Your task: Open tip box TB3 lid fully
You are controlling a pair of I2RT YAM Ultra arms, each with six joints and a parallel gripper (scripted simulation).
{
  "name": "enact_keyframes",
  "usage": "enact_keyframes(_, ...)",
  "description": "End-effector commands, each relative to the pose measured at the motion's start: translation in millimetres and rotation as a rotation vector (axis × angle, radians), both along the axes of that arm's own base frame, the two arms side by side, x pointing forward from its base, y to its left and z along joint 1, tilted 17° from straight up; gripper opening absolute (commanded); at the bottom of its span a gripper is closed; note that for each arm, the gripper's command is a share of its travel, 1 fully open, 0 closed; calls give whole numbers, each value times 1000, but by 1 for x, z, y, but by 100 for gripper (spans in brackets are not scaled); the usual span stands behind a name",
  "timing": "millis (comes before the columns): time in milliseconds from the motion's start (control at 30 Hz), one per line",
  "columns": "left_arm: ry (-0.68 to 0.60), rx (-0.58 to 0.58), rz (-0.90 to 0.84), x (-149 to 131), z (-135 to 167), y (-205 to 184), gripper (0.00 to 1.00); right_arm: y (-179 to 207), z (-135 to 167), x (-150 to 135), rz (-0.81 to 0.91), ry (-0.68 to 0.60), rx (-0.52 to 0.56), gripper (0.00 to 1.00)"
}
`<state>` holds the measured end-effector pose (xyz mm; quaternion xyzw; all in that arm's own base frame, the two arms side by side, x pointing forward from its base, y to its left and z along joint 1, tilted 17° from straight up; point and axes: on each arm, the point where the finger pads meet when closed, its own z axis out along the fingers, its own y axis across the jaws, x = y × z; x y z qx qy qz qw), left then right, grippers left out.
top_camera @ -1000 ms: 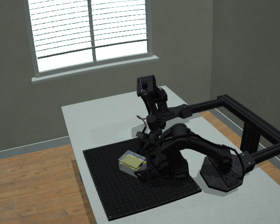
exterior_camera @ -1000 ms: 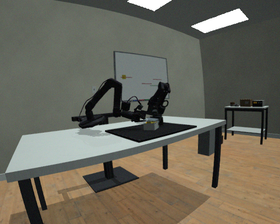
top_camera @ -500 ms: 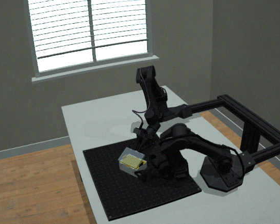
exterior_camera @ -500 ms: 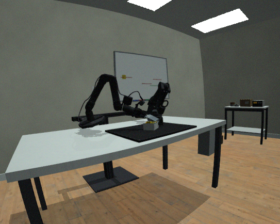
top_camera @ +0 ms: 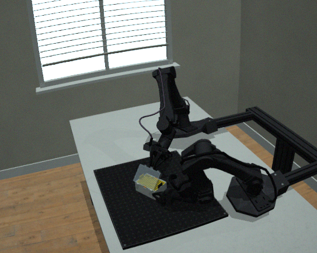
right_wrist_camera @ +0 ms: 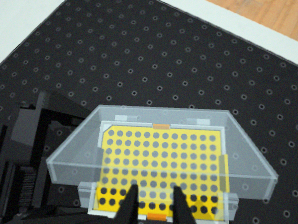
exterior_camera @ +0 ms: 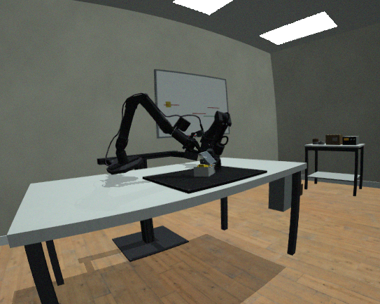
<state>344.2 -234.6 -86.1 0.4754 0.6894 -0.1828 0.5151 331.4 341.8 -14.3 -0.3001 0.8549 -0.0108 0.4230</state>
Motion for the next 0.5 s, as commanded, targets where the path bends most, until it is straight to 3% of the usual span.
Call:
enact_keyframes(0, 13, 7, 16, 3, -4, 1, 84, 1, 3, 2, -53, 131, -73, 12)
enact_keyframes(467, 13, 7, 16, 3, -4, 1, 84, 3, 6, 8, -138, 401, -256, 12)
